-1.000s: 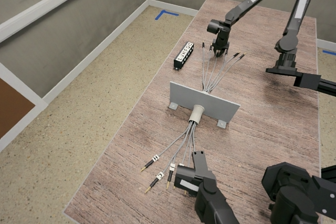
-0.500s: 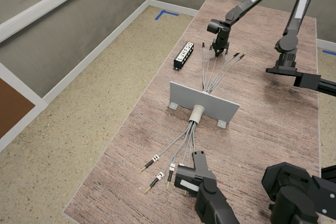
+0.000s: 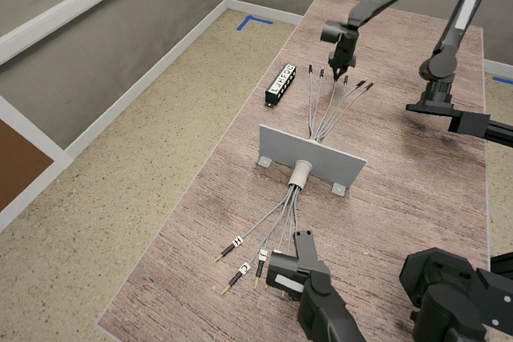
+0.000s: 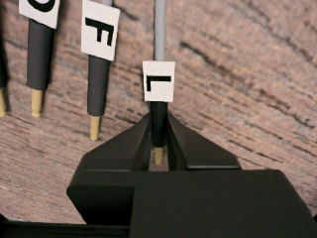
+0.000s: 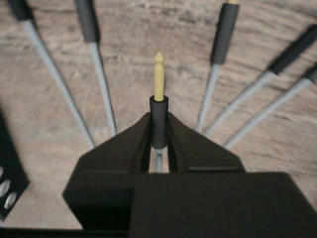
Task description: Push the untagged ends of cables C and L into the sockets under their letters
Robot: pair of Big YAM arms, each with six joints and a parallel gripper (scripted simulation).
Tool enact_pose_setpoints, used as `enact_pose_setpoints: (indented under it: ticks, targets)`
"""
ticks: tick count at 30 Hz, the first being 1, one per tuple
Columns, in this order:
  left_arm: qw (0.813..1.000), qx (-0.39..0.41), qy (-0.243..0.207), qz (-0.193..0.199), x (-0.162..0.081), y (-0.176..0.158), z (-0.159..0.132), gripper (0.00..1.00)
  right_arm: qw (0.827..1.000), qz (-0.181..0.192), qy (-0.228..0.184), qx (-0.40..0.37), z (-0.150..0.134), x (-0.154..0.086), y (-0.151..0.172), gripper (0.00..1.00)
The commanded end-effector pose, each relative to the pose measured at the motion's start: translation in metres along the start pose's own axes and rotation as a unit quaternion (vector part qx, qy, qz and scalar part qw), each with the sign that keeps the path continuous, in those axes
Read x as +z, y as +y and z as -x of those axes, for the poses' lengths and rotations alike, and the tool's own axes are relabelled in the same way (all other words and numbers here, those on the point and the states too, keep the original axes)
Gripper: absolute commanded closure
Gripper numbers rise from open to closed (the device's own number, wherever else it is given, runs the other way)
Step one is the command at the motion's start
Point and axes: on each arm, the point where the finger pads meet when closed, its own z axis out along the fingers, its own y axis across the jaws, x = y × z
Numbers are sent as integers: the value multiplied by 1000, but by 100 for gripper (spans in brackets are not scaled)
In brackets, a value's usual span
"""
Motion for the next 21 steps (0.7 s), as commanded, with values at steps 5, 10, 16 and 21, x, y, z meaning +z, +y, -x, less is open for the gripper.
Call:
enact_pose_setpoints:
  ticks: [5,10,16,21]
  targets:
    - [1000,-1,-1,2,0,2,0,95,999,9,-1,32,7,-55,17,95]
    - [1000,-1,-1,2,0,2,0,95,999,3,-1,35,9,-36,38,95]
    - [1000,-1,-1,2,0,2,0,95,1000,2,0,31,-4,-4,86,95]
    - [1000,-1,-1,2,0,2,0,95,999,1,0,33,-10,8,101,95]
